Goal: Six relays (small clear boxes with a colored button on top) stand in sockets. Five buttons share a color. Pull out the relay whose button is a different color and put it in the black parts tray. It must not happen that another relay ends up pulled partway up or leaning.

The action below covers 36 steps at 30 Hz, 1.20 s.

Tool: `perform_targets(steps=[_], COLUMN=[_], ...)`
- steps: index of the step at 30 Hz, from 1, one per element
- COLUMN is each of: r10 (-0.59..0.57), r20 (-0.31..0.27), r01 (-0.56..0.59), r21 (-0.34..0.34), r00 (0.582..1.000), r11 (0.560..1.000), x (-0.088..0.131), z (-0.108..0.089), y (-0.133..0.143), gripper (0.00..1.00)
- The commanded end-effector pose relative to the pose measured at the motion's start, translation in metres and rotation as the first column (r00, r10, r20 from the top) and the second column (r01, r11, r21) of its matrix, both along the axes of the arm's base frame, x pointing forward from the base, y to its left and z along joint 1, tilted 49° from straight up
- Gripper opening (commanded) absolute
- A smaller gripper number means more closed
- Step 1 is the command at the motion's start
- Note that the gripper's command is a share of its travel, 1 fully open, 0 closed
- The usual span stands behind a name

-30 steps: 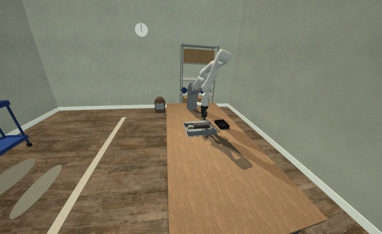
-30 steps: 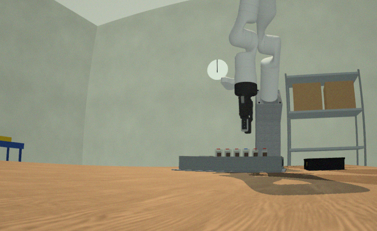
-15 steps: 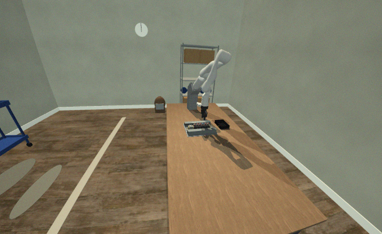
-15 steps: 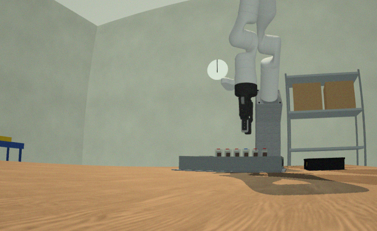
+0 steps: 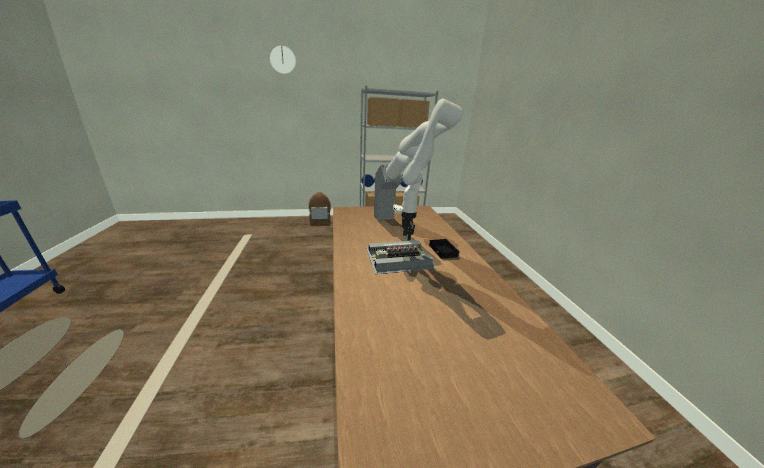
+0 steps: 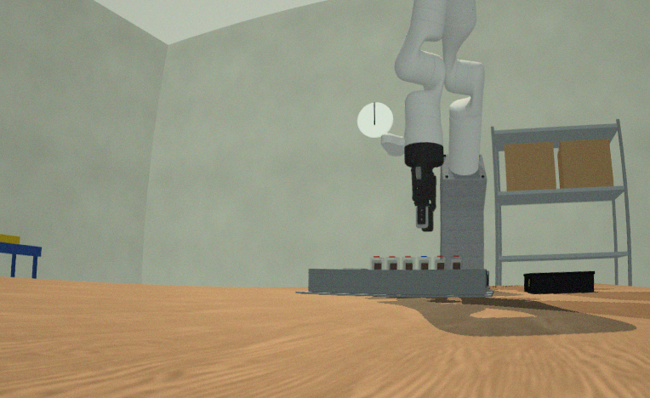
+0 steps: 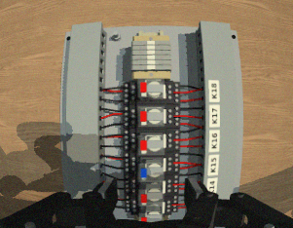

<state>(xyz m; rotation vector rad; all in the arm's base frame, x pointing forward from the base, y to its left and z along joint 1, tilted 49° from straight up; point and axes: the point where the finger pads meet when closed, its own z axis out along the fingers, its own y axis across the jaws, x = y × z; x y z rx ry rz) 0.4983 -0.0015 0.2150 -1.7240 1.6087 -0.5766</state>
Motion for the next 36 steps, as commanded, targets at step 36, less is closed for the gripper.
perform_targets(steps=[36], r10=[0.0], r20=[0.001], r01=[0.0], r21=[0.0], r00=[1.0], r11=[1.0], x=[0.031], z=[-0.027], y=[0.008], gripper=[0.61])
